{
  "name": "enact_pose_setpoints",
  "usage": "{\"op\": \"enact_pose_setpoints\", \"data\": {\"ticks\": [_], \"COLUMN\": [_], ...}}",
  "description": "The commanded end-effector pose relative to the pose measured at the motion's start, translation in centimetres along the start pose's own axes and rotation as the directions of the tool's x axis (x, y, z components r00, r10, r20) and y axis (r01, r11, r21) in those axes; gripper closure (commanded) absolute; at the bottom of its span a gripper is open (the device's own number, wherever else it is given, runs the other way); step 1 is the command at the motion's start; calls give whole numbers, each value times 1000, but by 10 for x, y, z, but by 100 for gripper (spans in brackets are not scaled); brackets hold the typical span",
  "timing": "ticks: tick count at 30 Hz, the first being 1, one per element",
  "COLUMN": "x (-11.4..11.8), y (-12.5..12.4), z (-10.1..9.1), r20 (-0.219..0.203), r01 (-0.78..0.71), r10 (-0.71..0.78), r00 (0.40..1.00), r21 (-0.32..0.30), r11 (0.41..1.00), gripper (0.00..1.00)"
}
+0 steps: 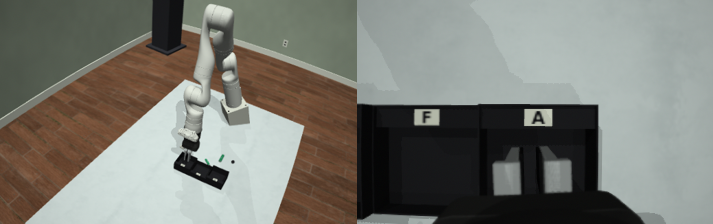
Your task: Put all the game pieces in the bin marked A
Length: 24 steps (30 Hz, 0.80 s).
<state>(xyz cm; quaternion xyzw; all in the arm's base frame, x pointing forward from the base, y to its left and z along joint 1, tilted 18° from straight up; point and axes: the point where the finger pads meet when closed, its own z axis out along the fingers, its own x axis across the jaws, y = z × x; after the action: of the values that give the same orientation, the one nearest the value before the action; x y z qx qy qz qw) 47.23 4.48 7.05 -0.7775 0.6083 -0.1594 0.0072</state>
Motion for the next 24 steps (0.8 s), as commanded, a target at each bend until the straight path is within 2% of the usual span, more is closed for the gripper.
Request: {"op": "enact_pose_setpoints", "data": {"ticks": [1, 13, 24], "x": [3, 3, 3], "y": [2, 3, 3], "z": [8, 40, 41], "r20": [-4, -4, -4], "r01": [-4, -4, -4], "r10": [4, 4, 4], "r00": [1000, 1000, 1000], "r21": [-8, -8, -8], "r11": [1000, 1000, 1000], "gripper": [69, 69, 69]}}
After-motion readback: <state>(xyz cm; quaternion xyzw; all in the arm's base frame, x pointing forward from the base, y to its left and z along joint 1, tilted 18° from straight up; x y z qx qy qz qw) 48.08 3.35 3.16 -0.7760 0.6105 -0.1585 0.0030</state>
